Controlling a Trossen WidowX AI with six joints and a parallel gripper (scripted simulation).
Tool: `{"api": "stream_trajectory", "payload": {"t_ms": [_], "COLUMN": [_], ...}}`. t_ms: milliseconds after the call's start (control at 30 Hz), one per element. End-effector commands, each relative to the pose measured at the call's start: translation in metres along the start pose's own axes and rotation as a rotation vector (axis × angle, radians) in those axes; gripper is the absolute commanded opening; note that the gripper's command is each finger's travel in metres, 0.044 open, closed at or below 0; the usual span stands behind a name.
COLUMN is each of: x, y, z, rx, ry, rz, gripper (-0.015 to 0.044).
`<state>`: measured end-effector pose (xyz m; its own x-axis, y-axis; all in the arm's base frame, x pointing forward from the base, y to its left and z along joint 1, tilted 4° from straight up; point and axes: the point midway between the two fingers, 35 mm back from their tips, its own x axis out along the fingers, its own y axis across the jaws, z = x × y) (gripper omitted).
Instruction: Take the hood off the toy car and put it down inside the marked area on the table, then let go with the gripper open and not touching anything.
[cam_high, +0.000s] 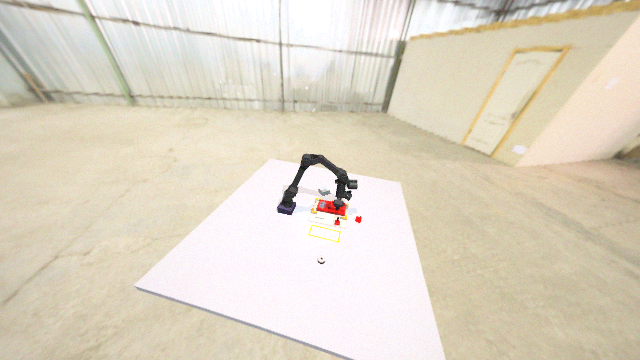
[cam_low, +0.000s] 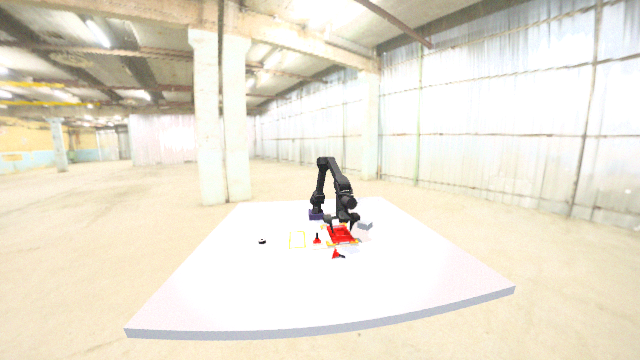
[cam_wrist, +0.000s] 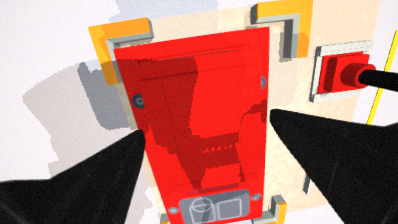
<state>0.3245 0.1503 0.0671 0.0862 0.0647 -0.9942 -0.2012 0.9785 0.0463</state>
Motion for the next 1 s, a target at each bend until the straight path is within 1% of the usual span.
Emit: {"api": "stream_trajectory", "payload": {"t_ms": [0,367,467,800,967], "x": [0.0035,0.0088,0.0059,0.0059,0.0043], "y": [0.0006,0.0006,0.0,0.0,0.0], "z": [-0.0016,-0.0018,-0.0002,-0.0002,-0.0001], "rx": [0.003,0.003,0.0,0.0,0.0], "ry": [0.006,0.006,0.0,0.0,0.0], "rz": [0.005,0.005,0.0,0.0,0.0], "gripper": [0.044,0.044,0.0361,0.0295,0.0163]}}
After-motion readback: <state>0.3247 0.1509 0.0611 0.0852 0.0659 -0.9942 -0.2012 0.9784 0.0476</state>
